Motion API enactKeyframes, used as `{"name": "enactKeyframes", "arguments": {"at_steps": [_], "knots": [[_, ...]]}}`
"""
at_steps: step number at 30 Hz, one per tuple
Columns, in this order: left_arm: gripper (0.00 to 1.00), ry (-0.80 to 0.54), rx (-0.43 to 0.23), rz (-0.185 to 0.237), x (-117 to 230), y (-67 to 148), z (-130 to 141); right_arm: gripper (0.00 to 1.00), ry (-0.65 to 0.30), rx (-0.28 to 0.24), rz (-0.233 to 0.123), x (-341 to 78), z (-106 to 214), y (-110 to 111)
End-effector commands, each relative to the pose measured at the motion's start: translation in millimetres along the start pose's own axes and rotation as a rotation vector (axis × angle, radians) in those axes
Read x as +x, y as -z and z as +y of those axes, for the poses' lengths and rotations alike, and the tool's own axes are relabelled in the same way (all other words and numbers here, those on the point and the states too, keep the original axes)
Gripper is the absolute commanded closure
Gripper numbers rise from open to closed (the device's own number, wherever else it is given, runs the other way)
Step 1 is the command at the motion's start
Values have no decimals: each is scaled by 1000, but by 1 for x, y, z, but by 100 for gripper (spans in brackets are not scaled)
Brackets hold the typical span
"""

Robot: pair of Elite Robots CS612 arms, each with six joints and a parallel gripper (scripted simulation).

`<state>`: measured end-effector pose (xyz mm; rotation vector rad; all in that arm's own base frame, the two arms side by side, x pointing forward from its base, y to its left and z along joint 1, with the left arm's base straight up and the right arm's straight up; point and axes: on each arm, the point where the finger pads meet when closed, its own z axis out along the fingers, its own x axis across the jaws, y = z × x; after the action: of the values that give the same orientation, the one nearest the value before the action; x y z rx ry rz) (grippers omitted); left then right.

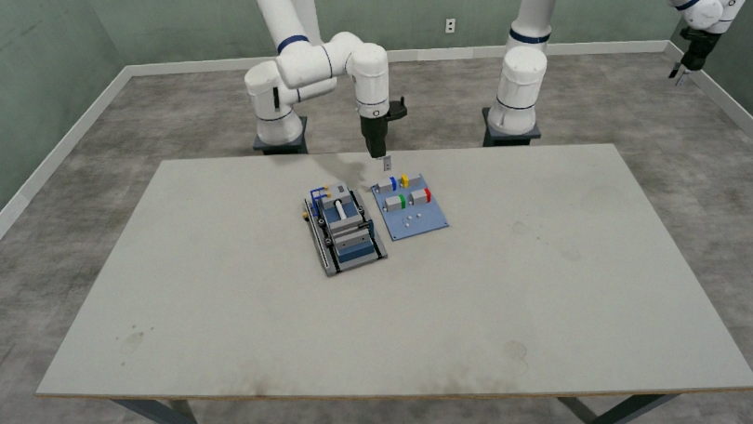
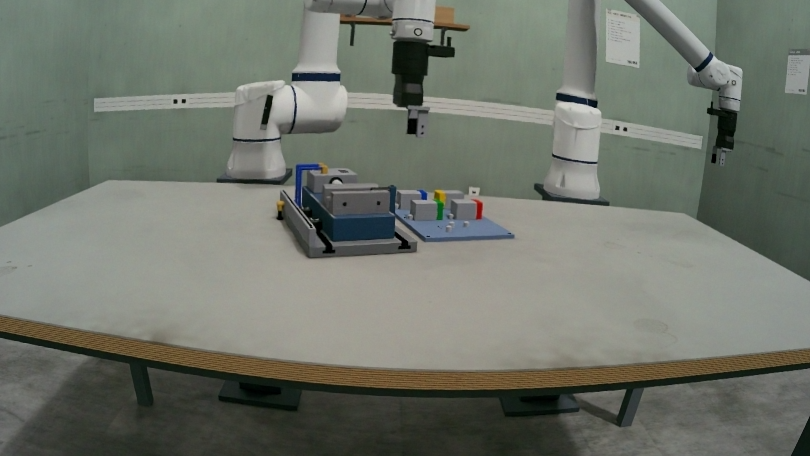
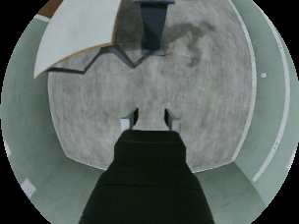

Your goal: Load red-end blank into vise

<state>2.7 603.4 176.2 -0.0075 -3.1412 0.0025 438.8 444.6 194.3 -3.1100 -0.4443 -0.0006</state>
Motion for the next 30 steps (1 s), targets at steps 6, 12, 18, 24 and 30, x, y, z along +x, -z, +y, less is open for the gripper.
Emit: {"name": "enactKeyframes", "arguments": {"at_steps": [6, 12, 18, 24, 30], "knots": [[0, 0, -2, 0, 0, 1, 1, 0, 0, 0, 2, 0, -11, 22], [0, 0, -2, 0, 0, 1, 1, 0, 0, 0, 2, 0, -19, 38], [0, 0, -2, 0, 0, 1, 1, 0, 0, 0, 1, 0, -25, 51], [0, 0, -2, 0, 0, 1, 1, 0, 0, 0, 1, -1, -32, 64], [0, 0, -2, 0, 0, 1, 1, 0, 0, 0, 1, -1, -40, 80]]}}
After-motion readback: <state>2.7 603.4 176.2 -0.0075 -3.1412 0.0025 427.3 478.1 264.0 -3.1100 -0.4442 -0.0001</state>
